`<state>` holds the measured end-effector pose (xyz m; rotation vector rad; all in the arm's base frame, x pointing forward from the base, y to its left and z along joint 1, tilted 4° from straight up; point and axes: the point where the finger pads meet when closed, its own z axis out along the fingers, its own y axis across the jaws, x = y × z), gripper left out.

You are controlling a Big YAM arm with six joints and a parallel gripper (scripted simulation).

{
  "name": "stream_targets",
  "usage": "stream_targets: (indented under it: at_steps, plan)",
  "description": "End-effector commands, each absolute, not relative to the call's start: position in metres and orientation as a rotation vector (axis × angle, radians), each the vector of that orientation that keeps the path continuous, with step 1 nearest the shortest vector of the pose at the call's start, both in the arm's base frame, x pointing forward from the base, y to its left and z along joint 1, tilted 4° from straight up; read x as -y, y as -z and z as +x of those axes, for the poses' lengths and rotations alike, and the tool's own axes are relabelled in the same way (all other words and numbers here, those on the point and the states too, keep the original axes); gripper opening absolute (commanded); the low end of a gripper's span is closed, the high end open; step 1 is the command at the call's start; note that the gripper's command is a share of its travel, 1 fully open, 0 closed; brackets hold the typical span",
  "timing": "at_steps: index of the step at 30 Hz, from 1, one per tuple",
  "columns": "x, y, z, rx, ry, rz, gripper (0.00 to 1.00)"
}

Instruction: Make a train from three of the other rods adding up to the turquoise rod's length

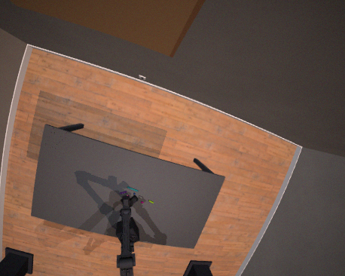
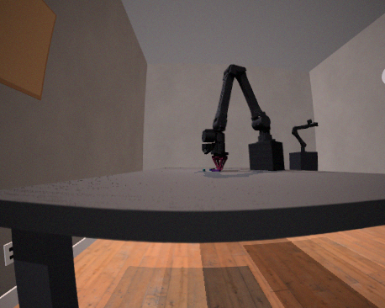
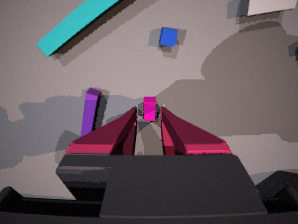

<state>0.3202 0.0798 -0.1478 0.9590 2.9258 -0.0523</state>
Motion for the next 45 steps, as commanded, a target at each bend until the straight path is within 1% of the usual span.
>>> stream_targets:
  at_steps: [1,27,28,45]
  plan:
    - [-0.0799,0.1514,0.3292,-2.912,0.048,0.964,0.24]
    - [-0.0799,0.1514,0.3292,-2.912,0.048,0.964,0.24]
    - [-0.0799,0.1514,0.3292,-2.912,0.048,0.964,0.05]
    - [-0.0799,0.1514,0.3292,-2.912,0.048,0.964,0.05]
